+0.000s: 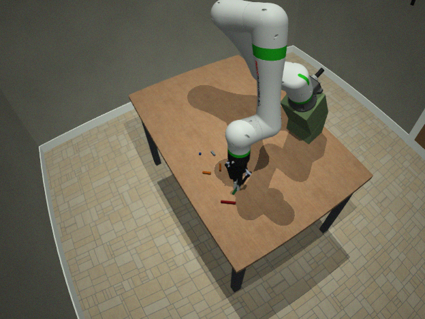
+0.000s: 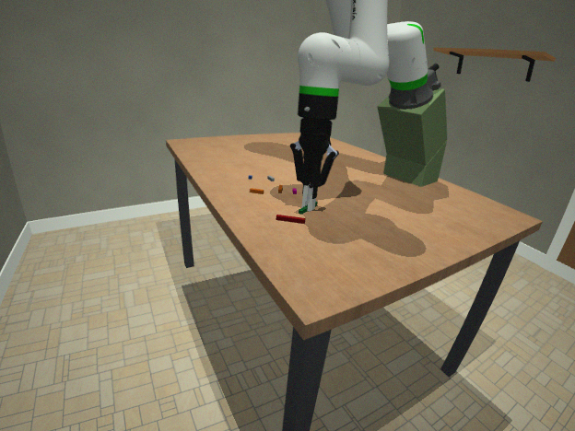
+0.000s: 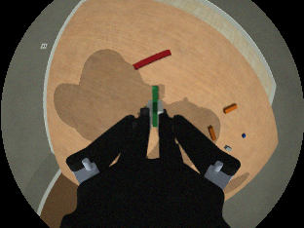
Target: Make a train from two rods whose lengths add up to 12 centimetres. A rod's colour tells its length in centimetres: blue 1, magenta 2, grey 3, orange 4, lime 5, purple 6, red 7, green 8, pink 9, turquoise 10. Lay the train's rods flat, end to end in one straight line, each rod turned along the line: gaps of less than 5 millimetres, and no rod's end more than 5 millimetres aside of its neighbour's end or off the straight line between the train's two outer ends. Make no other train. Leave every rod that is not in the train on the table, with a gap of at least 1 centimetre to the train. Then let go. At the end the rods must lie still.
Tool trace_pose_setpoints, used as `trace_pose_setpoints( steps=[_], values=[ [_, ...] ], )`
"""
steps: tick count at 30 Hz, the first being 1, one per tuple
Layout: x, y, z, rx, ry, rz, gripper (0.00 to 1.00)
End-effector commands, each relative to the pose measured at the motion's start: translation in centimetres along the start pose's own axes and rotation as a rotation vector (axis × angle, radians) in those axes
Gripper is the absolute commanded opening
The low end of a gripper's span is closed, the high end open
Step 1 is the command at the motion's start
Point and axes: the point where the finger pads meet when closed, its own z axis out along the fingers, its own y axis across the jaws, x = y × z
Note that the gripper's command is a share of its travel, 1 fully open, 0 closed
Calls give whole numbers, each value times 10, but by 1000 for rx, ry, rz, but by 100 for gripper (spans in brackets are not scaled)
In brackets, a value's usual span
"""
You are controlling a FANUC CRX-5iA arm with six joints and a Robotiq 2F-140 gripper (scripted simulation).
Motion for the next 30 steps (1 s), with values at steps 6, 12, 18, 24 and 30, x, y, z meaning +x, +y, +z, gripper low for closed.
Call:
trace_pose_setpoints(
  steps=[6, 12, 18, 24, 30],
  values=[
    [0, 0, 0, 0, 0, 0, 3],
    [0, 0, 0, 0, 0, 0, 3],
    [0, 0, 0, 0, 0, 0, 3],
    [0, 0, 0, 0, 0, 0, 3],
    [0, 0, -8, -1, 1, 0, 3]
  ],
)
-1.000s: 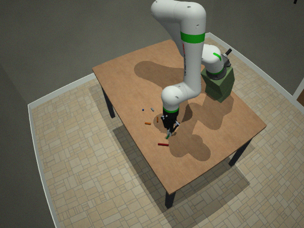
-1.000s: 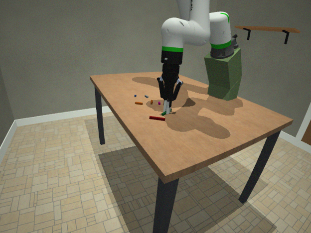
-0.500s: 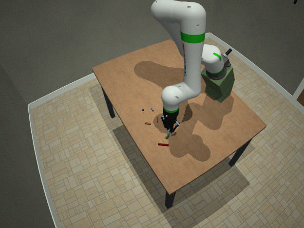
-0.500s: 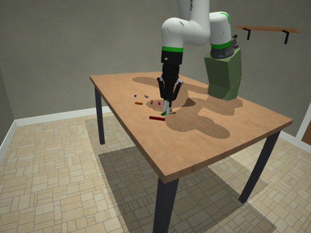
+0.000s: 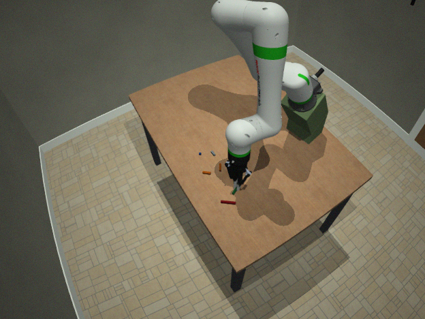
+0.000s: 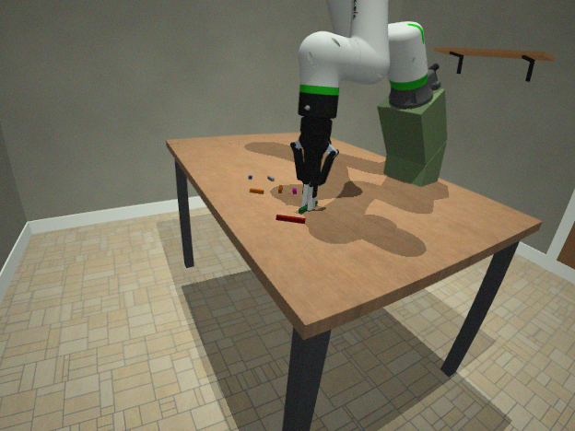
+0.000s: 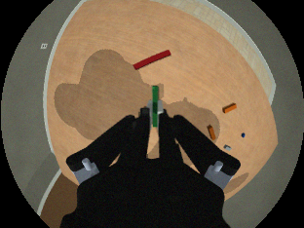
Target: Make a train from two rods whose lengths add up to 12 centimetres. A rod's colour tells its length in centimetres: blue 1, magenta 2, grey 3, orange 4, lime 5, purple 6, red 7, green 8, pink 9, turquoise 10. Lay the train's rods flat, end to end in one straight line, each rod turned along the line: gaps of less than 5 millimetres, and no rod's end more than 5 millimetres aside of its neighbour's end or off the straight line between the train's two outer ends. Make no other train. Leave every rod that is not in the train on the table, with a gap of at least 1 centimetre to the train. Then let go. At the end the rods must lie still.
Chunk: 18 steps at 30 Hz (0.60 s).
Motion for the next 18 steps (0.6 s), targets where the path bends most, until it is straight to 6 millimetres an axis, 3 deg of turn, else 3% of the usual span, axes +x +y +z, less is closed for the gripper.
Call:
trace_pose_setpoints(
  steps=[1, 6, 12, 18],
  values=[
    [0, 0, -7, 1, -2, 0, 3],
    [0, 0, -20, 1, -2, 0, 3],
    [0, 0, -70, 1, -2, 0, 3],
    [0, 0, -96, 1, -2, 0, 3]
  ],
)
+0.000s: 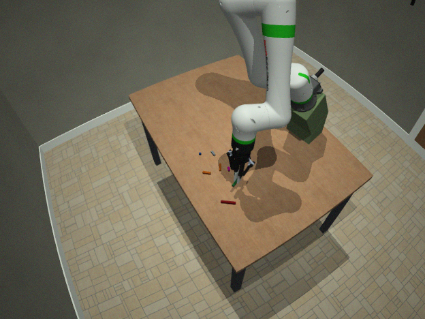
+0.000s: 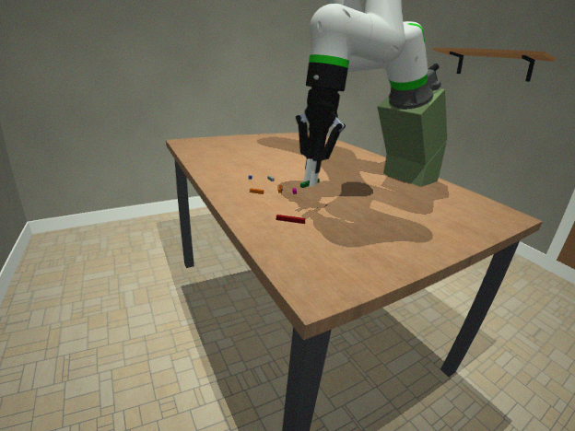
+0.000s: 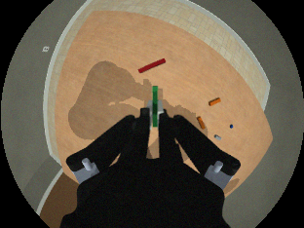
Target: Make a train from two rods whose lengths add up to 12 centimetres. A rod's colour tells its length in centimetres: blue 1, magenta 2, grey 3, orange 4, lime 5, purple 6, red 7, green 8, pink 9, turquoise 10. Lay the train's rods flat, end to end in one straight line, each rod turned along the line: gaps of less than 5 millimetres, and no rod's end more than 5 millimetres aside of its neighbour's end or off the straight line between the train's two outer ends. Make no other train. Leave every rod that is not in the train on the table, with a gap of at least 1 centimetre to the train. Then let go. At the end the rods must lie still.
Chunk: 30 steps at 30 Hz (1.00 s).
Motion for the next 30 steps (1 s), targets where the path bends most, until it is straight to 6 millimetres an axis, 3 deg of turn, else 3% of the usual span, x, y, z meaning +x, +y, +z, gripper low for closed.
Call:
trace_pose_setpoints(
  steps=[1, 14, 20, 22, 24, 30],
  values=[
    [3, 1, -31, 36, -62, -4, 3],
    [2, 4, -31, 36, -63, -19, 3],
    [-1, 40, -29, 42, -67, -213, 3],
    [-1, 40, -29, 42, -67, -213, 3],
    [-2, 56, -28, 46, -66, -303, 3],
    [-5, 80, -28, 50, -60, -441, 3]
  ],
)
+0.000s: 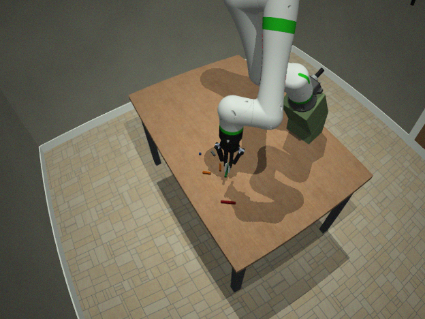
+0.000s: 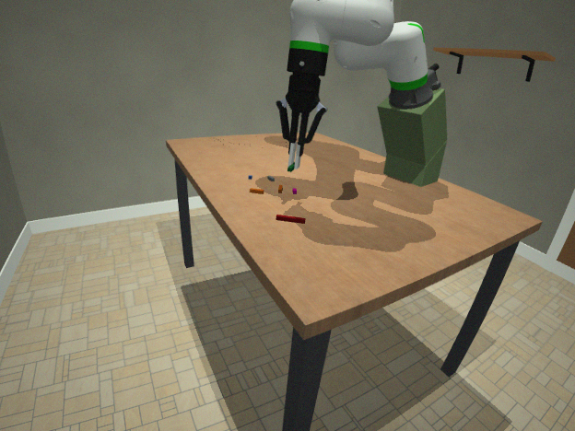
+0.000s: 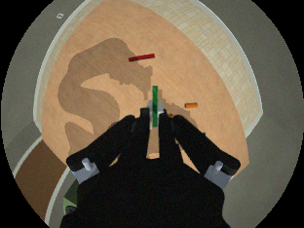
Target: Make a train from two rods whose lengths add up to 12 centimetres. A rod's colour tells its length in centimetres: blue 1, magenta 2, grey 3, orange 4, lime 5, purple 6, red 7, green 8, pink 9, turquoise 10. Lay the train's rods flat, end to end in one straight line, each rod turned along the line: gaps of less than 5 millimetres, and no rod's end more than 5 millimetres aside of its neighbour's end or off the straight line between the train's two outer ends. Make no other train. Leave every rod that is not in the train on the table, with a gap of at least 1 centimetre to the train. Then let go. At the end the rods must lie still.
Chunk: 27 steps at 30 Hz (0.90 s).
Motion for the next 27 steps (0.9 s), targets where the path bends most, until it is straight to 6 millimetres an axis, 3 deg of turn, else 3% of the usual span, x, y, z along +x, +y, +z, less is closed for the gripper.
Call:
trace_pose_setpoints(
  steps=[1, 7, 27],
  values=[
    [-9, 24, 2, 59, 8, -156, 3],
    [-16, 40, 2, 56, 17, -262, 3],
    [-16, 41, 4, 56, 17, -263, 3]
  ],
)
